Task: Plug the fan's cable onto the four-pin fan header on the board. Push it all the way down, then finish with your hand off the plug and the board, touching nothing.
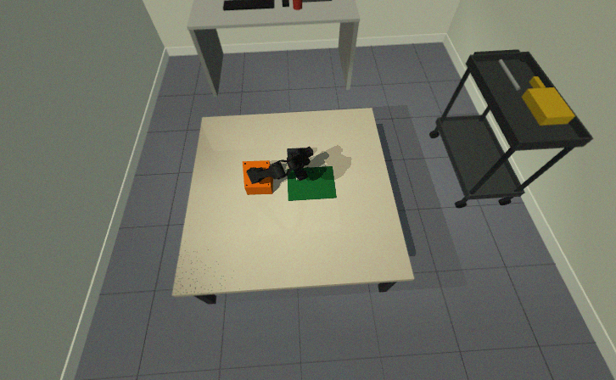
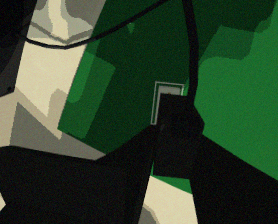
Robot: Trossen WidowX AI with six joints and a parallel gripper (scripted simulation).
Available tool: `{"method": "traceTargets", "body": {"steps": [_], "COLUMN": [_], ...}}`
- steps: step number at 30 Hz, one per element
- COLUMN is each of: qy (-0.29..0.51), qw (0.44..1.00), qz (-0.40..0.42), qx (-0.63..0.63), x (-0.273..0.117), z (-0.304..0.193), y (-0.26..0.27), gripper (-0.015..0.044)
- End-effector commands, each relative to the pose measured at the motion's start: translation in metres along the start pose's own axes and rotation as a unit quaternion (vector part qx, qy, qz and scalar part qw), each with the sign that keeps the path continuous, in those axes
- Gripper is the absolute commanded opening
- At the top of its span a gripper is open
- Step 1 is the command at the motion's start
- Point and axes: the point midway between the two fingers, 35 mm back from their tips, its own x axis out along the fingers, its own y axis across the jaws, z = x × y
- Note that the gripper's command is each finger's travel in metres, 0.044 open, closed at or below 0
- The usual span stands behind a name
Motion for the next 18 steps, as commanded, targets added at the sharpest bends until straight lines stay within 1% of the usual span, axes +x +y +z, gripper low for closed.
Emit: {"method": "traceTargets", "body": {"steps": [1, 18], "qy": [0.000, -0.001], "qw": [1.000, 0.999], "qz": [0.000, -0.001], "qx": [-0.001, -0.045], "x": [0.0001, 0.0079], "z": [-0.0001, -0.0073], "y": [0.0001, 0.0051], "gripper": [0.0000, 0.0000]}}
